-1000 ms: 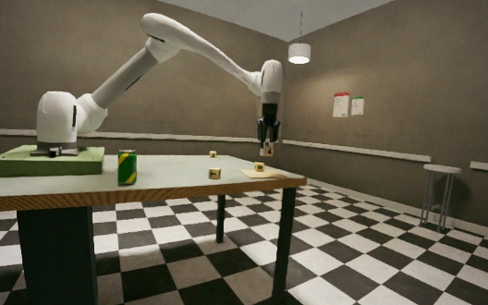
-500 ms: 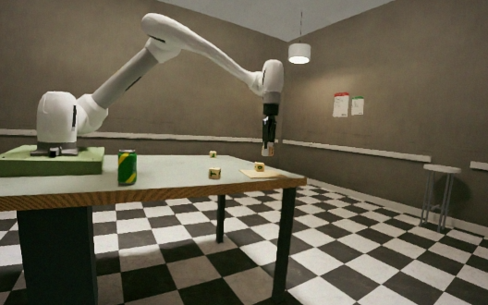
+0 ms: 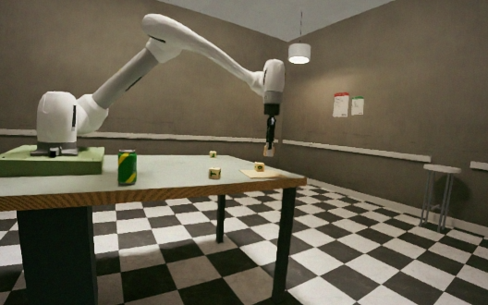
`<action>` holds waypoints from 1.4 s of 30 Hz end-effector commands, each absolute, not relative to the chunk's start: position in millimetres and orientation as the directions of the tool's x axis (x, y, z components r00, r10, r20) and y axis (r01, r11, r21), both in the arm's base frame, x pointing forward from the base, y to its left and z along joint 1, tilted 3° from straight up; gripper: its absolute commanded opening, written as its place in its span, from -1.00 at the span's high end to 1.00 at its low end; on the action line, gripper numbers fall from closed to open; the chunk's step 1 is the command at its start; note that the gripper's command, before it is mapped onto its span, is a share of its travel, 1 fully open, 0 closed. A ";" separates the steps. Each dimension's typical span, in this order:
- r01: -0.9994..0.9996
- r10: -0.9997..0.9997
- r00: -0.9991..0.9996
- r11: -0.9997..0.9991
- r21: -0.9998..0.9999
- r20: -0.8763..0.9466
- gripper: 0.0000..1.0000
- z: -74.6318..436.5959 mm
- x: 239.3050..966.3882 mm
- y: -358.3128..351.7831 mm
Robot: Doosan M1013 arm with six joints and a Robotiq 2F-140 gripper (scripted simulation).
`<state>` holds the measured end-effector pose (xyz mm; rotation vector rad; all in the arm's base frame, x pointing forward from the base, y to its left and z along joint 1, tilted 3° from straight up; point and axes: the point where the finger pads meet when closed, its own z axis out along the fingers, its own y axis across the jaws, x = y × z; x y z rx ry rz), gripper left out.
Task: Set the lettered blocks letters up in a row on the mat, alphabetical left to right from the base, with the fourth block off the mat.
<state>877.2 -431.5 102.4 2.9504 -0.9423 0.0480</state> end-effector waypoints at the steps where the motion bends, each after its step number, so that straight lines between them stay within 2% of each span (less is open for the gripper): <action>1: -0.479 -0.477 0.878 -0.877 0.034 0.040 0.34 104.1 877.5 -433.4; 9: -0.384 -0.383 0.923 -0.923 0.038 0.036 0.34 104.2 877.4 -435.1; 30: -0.381 -0.380 0.924 -0.924 0.038 0.036 0.34 94.2 877.7 -435.7; 42: -0.381 -0.380 0.924 -0.924 0.038 0.036 0.34 40.3 879.2 -438.6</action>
